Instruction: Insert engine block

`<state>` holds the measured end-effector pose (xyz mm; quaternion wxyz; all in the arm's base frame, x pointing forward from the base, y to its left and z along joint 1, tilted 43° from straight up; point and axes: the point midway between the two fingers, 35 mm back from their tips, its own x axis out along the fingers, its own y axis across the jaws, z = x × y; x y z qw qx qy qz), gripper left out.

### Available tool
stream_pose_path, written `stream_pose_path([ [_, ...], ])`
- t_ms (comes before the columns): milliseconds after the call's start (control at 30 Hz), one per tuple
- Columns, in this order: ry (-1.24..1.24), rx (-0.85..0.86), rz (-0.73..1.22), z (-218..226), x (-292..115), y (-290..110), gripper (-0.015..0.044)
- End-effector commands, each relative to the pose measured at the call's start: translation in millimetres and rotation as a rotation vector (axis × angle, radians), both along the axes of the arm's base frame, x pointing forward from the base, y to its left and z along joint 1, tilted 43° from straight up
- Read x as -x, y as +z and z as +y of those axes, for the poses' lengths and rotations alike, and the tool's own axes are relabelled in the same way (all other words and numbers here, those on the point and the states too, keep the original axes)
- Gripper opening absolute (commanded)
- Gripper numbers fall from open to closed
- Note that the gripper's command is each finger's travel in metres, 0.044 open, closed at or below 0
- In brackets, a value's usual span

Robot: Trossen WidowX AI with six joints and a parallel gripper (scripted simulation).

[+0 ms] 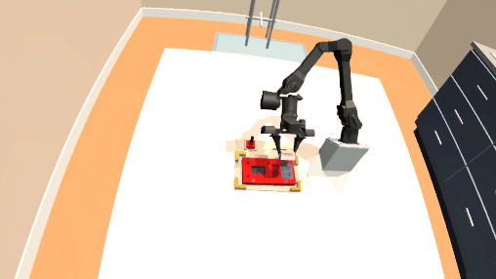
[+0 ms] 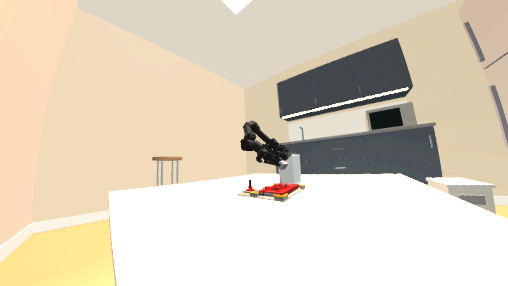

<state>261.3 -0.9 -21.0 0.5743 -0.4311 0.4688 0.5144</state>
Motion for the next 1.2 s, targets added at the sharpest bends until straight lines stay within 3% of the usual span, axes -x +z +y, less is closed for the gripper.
stream_pose_path([
  [0,-0.001,-0.054,-0.002,-6.9,1.5,-5.4,0.0],
  [1167,-0.001,-0.066,-0.003,-55.3,7.8,-57.2,0.0],
])
